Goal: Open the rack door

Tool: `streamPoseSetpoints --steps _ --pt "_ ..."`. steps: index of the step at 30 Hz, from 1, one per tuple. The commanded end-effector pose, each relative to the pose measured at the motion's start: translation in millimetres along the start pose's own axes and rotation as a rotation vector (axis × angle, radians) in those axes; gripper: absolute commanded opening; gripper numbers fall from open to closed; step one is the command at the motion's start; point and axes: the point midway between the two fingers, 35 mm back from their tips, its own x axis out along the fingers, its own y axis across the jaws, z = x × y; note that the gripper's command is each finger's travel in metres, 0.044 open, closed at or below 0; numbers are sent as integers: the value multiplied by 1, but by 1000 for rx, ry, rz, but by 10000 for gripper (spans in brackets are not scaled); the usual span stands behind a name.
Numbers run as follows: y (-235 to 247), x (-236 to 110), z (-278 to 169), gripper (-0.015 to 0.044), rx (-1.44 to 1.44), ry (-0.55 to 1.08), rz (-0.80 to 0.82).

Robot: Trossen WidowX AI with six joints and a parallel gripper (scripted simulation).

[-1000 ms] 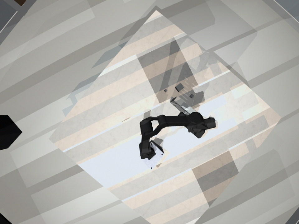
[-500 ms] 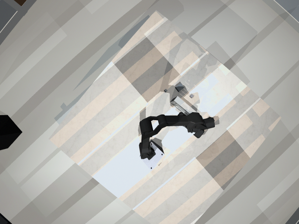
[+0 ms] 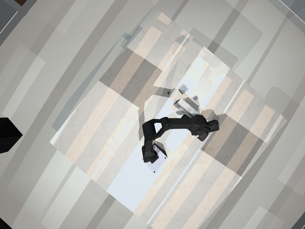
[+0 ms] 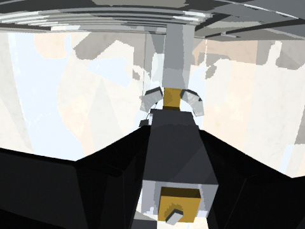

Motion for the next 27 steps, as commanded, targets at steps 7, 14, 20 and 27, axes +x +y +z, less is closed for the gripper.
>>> streamPoseSetpoints --steps 7,14,20,27 --pt "0 1 -1 18 275 2 0" --pt "0 1 -1 18 620 1 -1" --pt "0 1 -1 18 916 1 -1" --pt "0 1 -1 18 1261 1 -1"
